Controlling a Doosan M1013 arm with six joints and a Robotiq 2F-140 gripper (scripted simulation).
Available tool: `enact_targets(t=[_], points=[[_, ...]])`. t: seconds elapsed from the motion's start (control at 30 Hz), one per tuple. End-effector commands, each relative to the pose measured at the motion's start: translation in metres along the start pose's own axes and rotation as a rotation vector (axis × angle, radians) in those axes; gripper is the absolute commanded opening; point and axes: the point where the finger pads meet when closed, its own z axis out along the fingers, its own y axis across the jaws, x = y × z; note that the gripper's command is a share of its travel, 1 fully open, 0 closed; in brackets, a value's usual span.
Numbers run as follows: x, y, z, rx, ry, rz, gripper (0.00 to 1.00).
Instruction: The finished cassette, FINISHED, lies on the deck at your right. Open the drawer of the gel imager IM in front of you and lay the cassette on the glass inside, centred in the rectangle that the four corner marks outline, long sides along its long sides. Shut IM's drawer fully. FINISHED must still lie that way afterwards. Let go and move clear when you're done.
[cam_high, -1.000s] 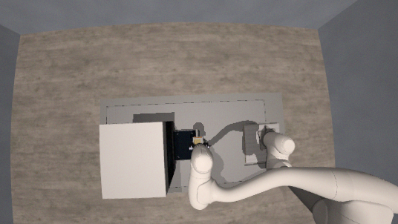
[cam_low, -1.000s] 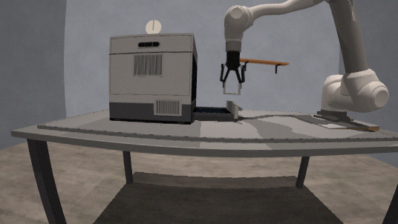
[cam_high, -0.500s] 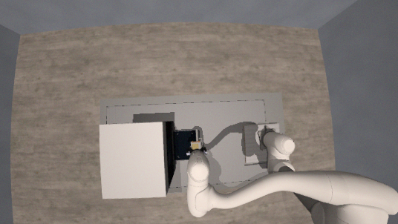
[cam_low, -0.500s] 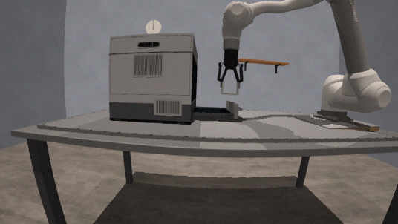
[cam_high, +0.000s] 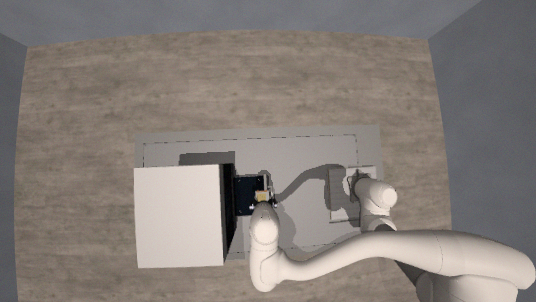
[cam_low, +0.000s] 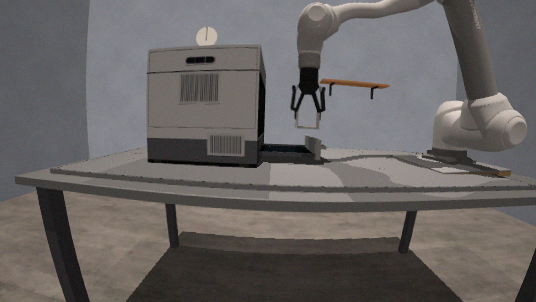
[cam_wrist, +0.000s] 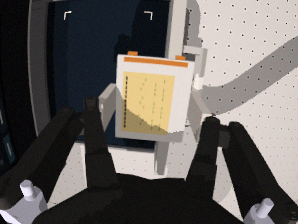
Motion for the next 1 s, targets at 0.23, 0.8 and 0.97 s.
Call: enact_targets(t=[0.23, 0.8, 0.97], points=[[0.000, -0.009, 0.005, 0.000, 0.000, 0.000, 0.10], [0.000, -0.026, 0.014, 0.000, 0.000, 0.000, 0.10], [0.000, -0.032, 0.017, 0.000, 0.000, 0.000, 0.10]])
